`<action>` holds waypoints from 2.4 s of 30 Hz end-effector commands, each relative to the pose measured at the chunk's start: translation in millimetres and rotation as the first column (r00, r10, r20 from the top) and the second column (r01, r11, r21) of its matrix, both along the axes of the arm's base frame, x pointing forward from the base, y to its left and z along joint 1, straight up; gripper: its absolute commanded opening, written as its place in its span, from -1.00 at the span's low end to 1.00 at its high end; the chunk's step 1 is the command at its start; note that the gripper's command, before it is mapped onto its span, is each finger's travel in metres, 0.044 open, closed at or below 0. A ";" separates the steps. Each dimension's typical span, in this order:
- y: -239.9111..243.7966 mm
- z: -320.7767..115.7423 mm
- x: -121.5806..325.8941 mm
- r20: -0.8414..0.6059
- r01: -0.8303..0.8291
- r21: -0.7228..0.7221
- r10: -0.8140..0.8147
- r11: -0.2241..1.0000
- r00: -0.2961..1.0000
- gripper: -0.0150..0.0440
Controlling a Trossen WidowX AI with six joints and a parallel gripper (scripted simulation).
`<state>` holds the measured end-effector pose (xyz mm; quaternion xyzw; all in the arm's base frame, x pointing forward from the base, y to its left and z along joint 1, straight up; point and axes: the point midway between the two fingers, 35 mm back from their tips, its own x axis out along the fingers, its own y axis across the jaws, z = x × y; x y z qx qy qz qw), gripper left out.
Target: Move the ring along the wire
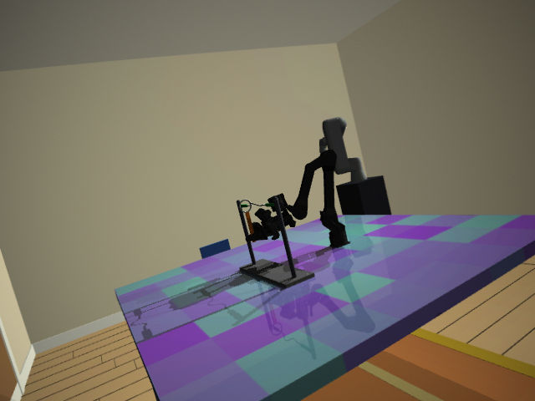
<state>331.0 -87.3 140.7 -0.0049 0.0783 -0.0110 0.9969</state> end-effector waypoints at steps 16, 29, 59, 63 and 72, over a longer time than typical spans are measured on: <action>9.2 0.7 0.5 -0.001 0.002 0.001 -0.002 1.000 1.000 -1.00; 20.2 0.8 -0.4 -0.014 0.002 0.004 -0.002 1.000 1.000 -1.00; 65.4 17.2 -54.0 -0.475 0.103 0.112 -0.038 0.988 0.879 -1.00; 76.2 22.2 -60.0 -0.531 0.142 0.150 -0.042 0.978 0.846 -1.00; 103.3 38.5 -70.5 -0.653 0.246 0.247 -0.027 0.937 0.757 -1.00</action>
